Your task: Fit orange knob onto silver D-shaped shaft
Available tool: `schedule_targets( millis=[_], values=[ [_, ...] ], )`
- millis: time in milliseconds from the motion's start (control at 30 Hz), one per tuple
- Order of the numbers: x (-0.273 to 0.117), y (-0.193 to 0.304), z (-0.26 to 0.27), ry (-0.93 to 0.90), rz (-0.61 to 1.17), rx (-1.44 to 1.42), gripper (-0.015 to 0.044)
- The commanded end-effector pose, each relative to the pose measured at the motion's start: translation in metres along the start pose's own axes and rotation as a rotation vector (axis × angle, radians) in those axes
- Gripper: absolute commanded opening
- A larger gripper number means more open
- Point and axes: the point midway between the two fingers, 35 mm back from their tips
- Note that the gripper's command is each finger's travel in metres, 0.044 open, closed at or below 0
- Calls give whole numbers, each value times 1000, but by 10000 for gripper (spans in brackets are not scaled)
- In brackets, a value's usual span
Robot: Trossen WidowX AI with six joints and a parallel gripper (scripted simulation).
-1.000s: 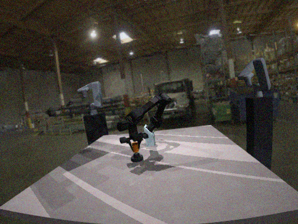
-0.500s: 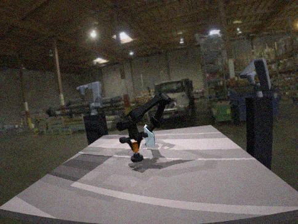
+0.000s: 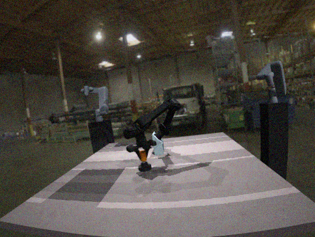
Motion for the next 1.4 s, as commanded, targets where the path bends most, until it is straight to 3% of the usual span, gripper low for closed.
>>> schedule_targets(
  millis=[0, 1367],
  values=[
    [0, -1, 0, -1, -4, -6, 0],
    [2, -1, 0, -1, -4, 23, 0]
  ],
)
Point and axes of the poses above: the point midway between the two fingers, 35 mm back from their tips, its own x axis out along the fingers, its own z axis across the jaws, y = z × x, and after that the axes turned 8 degrees about x, right-handed
